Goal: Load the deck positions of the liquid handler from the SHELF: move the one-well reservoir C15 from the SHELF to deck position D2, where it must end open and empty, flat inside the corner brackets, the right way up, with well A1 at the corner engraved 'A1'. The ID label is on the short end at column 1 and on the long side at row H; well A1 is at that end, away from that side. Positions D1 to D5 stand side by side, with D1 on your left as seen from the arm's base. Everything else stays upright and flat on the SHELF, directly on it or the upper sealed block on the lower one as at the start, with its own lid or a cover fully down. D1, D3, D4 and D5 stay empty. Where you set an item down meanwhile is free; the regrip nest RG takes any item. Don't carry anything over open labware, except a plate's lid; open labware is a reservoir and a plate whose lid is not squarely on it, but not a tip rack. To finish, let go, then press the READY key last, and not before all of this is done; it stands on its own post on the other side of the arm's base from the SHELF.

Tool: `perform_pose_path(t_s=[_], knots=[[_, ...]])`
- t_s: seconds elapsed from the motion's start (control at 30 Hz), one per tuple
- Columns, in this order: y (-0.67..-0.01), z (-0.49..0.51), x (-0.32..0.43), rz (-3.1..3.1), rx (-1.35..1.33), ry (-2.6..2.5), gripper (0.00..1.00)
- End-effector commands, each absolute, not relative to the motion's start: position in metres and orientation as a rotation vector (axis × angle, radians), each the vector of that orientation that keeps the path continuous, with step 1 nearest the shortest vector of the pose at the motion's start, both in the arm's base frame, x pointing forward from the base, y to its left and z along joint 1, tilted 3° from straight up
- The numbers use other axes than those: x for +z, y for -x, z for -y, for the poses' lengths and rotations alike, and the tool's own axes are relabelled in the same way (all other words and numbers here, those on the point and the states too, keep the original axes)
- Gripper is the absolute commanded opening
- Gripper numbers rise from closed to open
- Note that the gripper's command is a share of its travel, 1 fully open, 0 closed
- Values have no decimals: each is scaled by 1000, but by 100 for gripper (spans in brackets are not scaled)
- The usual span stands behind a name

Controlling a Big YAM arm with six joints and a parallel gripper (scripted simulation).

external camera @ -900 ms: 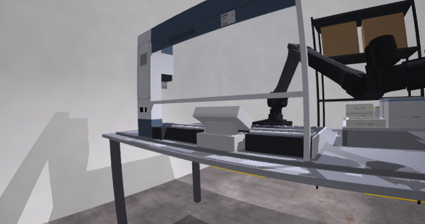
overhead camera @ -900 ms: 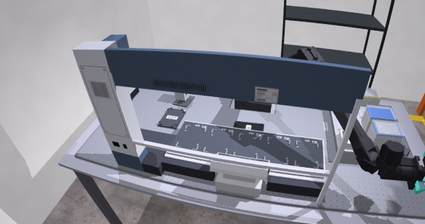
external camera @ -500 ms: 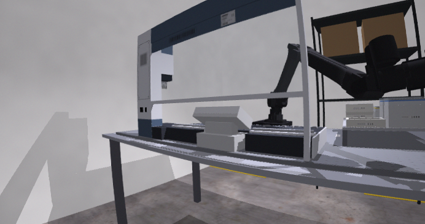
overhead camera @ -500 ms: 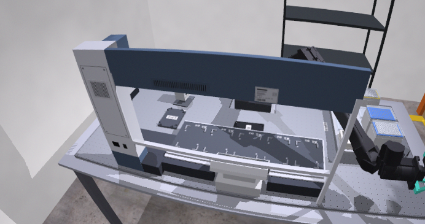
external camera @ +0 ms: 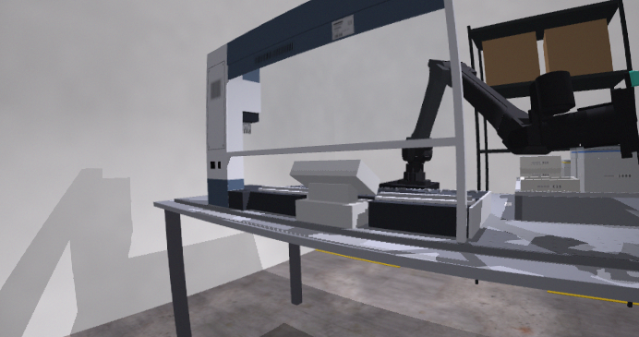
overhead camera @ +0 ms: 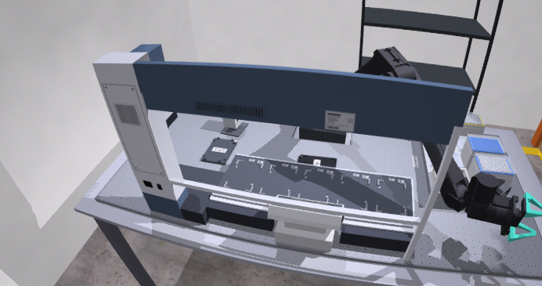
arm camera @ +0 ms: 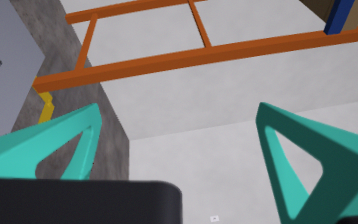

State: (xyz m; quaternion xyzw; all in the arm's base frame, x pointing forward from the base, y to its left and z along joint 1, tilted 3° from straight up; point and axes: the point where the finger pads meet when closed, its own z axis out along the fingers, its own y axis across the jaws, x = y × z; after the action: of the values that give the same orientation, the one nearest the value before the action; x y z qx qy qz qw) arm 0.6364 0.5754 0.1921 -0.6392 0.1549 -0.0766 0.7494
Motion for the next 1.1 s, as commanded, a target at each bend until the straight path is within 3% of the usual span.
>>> perform_pose_path(t_s=[0.0,1.07], knots=[[-616,-568,260,-340,-160,1311,100],[-542,-453,236,-961,-114,1226,100]])
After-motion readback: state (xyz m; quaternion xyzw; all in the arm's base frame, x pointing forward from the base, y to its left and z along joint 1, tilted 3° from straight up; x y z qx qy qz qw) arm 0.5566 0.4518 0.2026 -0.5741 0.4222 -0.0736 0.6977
